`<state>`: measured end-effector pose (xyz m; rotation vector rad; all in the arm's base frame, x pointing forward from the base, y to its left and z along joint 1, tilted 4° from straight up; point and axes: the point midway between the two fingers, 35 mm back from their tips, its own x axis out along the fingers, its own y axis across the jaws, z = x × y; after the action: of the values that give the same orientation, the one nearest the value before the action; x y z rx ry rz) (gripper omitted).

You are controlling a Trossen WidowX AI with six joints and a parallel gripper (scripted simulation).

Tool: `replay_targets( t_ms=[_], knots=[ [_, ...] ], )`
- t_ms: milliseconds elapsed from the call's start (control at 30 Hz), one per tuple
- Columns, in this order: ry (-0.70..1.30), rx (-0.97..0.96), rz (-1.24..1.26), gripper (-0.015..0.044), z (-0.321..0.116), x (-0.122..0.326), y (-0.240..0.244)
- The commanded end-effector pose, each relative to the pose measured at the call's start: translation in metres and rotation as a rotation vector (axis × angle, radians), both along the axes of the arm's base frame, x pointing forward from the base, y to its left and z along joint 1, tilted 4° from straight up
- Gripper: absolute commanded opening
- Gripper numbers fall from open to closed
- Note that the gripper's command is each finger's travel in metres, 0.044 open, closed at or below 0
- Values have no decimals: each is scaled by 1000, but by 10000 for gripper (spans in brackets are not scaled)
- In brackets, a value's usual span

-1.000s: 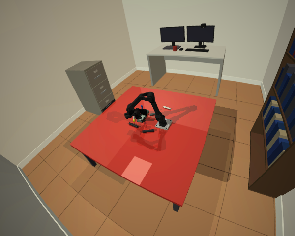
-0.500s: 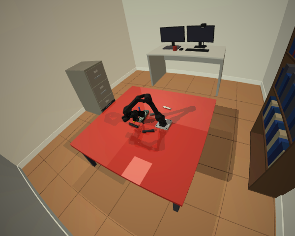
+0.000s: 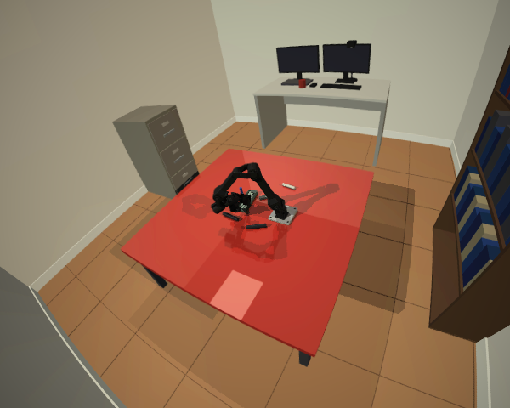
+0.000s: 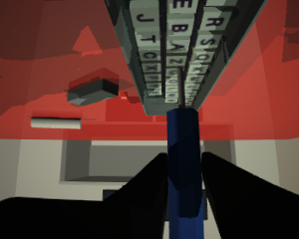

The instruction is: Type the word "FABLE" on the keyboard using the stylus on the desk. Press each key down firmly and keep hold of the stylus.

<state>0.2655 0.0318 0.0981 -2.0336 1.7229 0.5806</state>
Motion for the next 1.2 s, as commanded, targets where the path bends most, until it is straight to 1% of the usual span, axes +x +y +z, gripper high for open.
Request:
replay_targets(
  t_ms=[0, 1167],
  knots=[
    [-2, 3, -3, 81, -1, 0, 0],
    [-2, 3, -3, 81, -13, -1, 1]
  ],
)
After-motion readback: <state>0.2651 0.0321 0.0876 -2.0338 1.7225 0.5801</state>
